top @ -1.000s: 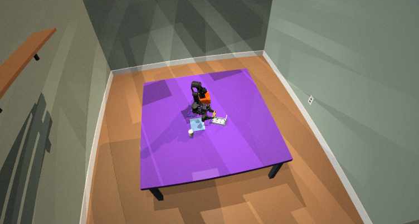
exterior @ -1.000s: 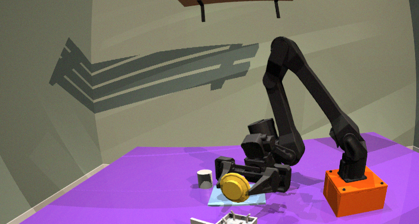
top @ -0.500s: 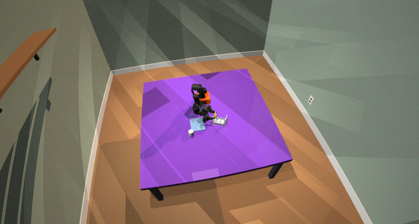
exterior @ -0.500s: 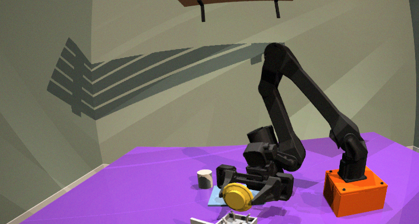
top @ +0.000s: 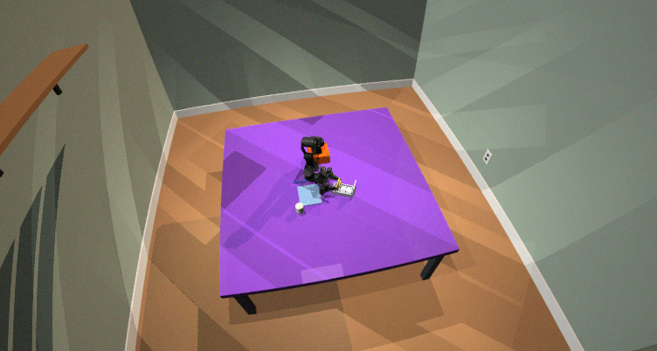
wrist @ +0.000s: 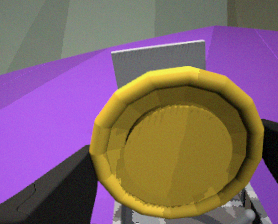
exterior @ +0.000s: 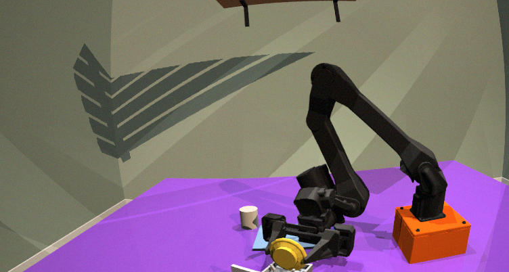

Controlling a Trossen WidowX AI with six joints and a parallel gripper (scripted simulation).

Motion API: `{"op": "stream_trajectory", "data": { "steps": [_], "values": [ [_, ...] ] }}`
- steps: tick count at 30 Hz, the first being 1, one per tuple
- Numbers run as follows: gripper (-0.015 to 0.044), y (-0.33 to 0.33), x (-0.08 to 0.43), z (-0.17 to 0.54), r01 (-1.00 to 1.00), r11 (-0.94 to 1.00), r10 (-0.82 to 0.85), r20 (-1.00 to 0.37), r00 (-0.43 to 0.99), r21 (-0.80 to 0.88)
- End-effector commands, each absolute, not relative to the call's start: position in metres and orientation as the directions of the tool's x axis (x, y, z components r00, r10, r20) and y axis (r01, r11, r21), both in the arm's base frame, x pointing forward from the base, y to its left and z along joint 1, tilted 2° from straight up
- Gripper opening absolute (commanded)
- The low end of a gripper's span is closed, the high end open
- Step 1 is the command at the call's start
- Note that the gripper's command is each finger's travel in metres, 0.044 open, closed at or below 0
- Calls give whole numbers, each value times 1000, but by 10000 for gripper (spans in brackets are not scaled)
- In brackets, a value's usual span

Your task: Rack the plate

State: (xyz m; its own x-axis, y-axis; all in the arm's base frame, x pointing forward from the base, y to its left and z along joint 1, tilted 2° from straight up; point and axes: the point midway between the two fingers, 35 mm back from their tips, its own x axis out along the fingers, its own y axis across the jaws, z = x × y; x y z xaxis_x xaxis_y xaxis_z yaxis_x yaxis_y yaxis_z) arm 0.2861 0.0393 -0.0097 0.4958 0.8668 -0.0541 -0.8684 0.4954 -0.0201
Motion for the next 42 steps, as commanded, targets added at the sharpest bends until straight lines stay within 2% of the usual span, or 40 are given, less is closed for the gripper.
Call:
{"op": "stream_trajectory", "data": {
  "steps": [1,8,23,32,42],
  "values": [
    [0,39,286,-9,-868,496,867,-54,496,-17],
    [0,39,286,-9,-868,496,867,-54,496,-17],
    [394,39,286,-9,-868,496,866,-54,496,-23],
    [400,38,288,-2,-867,497,866,-51,497,-23],
    [400,32,295,98,-862,506,862,-4,507,-25]
  ]
}}
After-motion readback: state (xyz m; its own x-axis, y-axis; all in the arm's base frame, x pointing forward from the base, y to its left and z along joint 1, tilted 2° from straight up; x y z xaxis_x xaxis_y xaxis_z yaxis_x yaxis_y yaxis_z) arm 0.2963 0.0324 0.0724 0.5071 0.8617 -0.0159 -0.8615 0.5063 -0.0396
